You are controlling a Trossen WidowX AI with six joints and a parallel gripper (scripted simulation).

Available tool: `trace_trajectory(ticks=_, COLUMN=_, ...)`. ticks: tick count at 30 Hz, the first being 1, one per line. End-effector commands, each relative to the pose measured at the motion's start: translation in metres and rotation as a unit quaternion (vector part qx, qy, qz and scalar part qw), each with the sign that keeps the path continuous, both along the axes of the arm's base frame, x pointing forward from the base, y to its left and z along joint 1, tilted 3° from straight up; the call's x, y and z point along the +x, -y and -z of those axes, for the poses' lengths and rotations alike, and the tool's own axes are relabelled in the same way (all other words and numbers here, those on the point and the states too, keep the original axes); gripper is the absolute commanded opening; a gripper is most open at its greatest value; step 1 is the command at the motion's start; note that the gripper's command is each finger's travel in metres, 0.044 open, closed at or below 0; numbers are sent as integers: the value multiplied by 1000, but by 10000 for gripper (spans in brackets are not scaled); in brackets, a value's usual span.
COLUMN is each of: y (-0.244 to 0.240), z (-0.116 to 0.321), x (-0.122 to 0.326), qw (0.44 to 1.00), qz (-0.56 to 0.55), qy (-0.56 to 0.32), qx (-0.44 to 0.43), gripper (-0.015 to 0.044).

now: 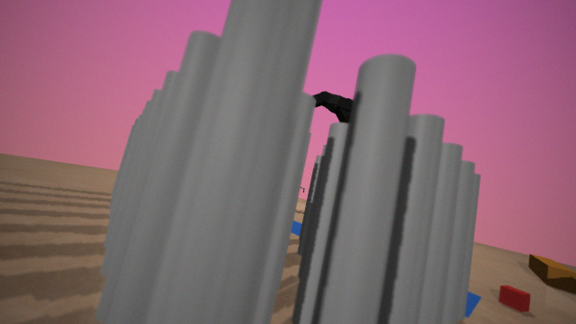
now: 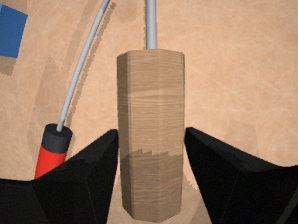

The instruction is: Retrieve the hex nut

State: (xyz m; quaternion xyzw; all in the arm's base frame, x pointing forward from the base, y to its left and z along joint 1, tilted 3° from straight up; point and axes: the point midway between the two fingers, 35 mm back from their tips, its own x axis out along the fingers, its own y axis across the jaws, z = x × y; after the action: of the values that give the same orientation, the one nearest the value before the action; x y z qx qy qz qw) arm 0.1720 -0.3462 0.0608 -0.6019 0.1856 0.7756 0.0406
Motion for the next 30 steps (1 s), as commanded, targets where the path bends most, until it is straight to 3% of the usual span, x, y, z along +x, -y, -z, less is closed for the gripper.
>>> trace_trajectory(ticks=1, y=2, z=-26, x=0, qw=1000, qz=1, qy=4, qx=-7, gripper=0)
trace_trajectory(ticks=17, y=-8, z=-114, x=-12, qw=1000, qz=14, qy=-1, qx=-5, gripper=0)
trace_trajectory(ticks=23, y=-10, z=-118, x=-12, qw=1000, qz=12, qy=-1, qx=-5, gripper=0)
trace_trajectory(ticks=30, y=-32, z=-121, x=17, qw=996, qz=-93, qy=9, qx=6, gripper=0)
